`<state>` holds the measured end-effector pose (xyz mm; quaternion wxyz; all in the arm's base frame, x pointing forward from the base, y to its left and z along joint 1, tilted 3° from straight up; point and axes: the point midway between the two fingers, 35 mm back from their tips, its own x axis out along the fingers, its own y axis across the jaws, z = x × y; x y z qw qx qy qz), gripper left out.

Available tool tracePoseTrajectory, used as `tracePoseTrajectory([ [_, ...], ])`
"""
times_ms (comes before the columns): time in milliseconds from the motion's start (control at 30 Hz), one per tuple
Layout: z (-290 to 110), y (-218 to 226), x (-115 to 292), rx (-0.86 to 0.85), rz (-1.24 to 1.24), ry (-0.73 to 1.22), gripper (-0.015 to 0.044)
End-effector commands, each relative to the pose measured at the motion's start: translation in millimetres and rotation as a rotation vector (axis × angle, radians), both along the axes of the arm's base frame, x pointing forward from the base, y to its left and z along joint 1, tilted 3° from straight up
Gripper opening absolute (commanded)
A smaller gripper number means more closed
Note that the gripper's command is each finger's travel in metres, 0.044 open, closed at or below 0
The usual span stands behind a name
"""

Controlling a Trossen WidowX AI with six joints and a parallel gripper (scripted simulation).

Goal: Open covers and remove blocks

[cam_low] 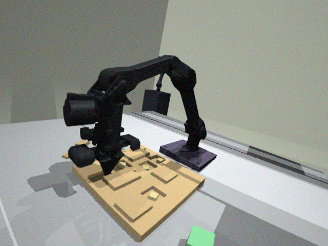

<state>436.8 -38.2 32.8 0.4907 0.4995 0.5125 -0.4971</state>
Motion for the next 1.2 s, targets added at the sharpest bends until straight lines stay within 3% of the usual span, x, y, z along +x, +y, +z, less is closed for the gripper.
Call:
tracePoseTrajectory([
  [0, 6.3, 0.8, 2.2, 0.004, -0.007, -0.007, 0.0],
  [1033, 47.4, 0.8, 3.5, 0.004, -0.007, -0.007, 0.0],
  [1167, 48.0, 1.0, -8.0, 0.002, 0.109, -0.004, 0.0],
])
